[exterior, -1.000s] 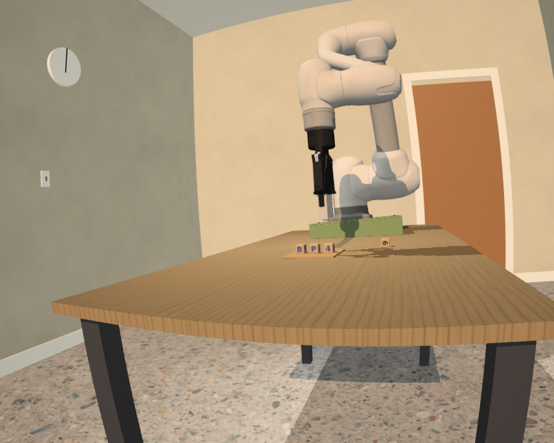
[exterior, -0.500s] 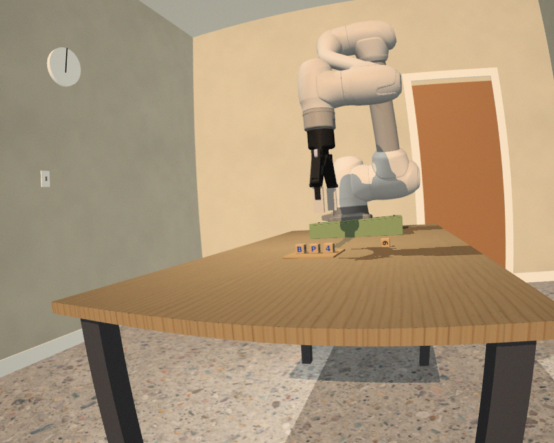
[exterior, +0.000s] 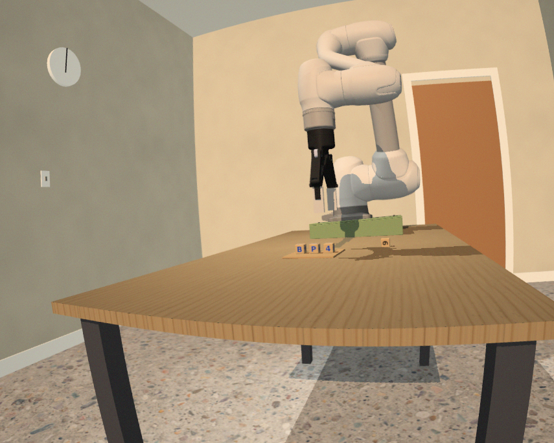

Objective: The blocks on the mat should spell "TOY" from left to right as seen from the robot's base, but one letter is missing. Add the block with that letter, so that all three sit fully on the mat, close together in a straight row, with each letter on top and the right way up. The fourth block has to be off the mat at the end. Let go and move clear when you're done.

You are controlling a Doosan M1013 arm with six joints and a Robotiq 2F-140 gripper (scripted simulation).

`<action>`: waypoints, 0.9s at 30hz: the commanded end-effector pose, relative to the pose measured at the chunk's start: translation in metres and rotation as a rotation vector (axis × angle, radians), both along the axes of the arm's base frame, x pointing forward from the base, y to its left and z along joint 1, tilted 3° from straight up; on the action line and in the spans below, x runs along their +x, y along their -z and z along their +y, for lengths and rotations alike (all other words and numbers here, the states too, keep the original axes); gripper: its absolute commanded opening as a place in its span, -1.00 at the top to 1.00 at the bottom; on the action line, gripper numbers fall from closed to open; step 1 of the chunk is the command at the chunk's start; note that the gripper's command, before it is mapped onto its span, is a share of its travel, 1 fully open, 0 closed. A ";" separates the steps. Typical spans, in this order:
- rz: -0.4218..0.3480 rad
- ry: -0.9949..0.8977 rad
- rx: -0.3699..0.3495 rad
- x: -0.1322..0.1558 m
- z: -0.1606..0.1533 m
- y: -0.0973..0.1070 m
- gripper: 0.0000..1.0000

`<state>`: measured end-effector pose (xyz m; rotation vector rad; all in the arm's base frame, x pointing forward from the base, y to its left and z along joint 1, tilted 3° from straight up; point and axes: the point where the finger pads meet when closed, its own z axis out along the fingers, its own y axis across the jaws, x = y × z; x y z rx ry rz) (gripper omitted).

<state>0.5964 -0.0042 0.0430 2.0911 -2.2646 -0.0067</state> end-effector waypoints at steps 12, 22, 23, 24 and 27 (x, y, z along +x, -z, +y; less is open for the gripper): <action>-0.007 -0.003 0.002 0.005 0.001 -0.004 -1.00; -0.007 -0.003 0.002 0.005 0.001 -0.004 -1.00; -0.007 -0.003 0.002 0.005 0.001 -0.004 -1.00; -0.007 -0.003 0.002 0.005 0.001 -0.005 -1.00; -0.007 -0.003 0.002 0.005 0.002 -0.008 -1.00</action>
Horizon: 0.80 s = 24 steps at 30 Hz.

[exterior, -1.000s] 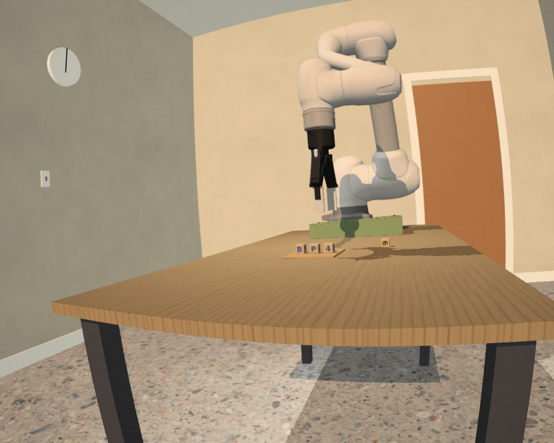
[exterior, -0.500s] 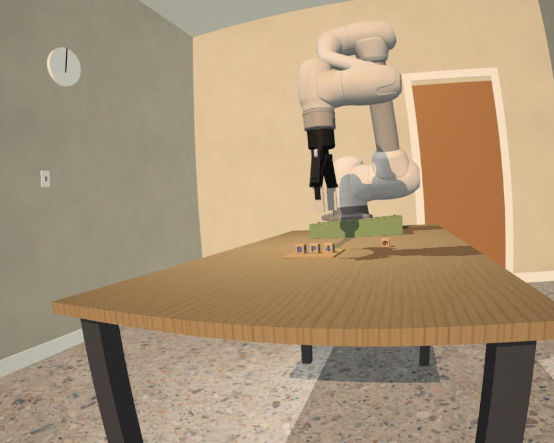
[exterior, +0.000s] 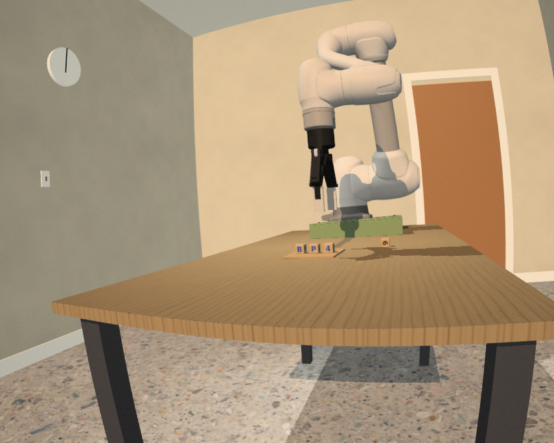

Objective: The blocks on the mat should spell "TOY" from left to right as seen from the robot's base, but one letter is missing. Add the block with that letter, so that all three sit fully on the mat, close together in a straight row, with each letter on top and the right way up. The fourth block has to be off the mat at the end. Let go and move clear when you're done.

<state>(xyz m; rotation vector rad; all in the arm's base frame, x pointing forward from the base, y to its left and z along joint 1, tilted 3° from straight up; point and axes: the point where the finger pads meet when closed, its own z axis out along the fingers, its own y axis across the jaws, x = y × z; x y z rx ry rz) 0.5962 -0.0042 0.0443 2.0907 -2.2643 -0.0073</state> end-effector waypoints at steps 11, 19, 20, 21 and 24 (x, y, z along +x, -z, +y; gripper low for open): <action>-0.008 -0.003 0.002 0.007 0.003 -0.042 -1.00; -0.008 -0.003 0.002 0.008 0.004 -0.067 -1.00; -0.008 -0.003 0.002 0.008 0.004 -0.069 -1.00; -0.008 -0.003 0.002 0.008 0.004 -0.071 -1.00; -0.008 -0.003 0.002 0.008 0.004 -0.073 -1.00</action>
